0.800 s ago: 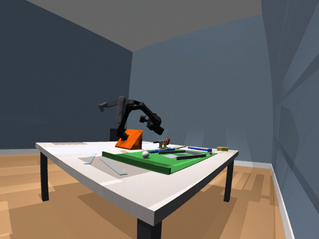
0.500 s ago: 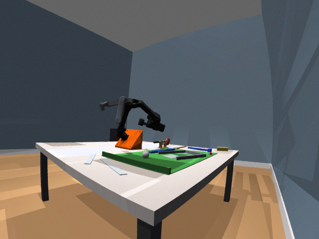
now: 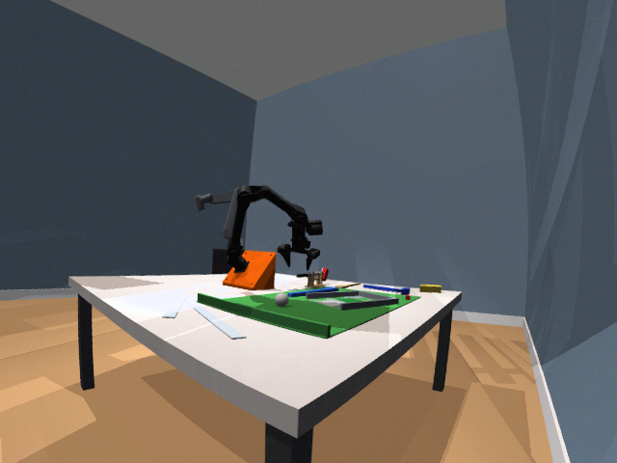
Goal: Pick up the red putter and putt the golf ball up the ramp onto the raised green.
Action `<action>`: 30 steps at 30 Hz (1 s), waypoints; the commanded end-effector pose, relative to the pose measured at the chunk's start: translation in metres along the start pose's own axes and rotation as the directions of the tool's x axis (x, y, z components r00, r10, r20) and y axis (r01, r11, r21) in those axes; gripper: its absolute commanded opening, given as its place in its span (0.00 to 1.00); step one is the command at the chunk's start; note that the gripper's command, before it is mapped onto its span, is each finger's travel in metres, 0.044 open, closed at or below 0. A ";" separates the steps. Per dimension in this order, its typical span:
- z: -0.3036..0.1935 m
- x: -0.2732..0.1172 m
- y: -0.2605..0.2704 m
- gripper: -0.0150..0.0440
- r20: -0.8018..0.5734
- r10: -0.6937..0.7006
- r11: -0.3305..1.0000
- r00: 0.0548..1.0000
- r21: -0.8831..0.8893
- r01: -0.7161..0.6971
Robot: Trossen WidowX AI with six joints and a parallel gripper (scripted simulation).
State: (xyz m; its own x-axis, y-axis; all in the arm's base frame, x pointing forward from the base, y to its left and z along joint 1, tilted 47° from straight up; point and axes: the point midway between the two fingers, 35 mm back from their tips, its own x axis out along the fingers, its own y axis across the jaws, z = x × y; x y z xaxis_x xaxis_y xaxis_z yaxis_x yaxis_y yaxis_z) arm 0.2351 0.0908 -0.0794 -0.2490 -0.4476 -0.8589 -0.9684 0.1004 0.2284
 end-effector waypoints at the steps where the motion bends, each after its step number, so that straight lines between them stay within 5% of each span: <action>1: -0.004 -0.012 -0.019 1.00 -0.062 -0.132 0.988 0.989 0.078 0.137; 30: -0.020 0.036 -0.025 1.00 -0.063 -0.132 0.987 0.989 0.079 0.137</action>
State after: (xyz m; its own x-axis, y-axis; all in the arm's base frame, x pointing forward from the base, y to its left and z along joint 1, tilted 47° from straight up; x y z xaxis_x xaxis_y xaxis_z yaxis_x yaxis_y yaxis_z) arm 0.2513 0.0570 -0.1043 -0.1170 -0.5087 -0.8530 -0.9913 0.1115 0.0695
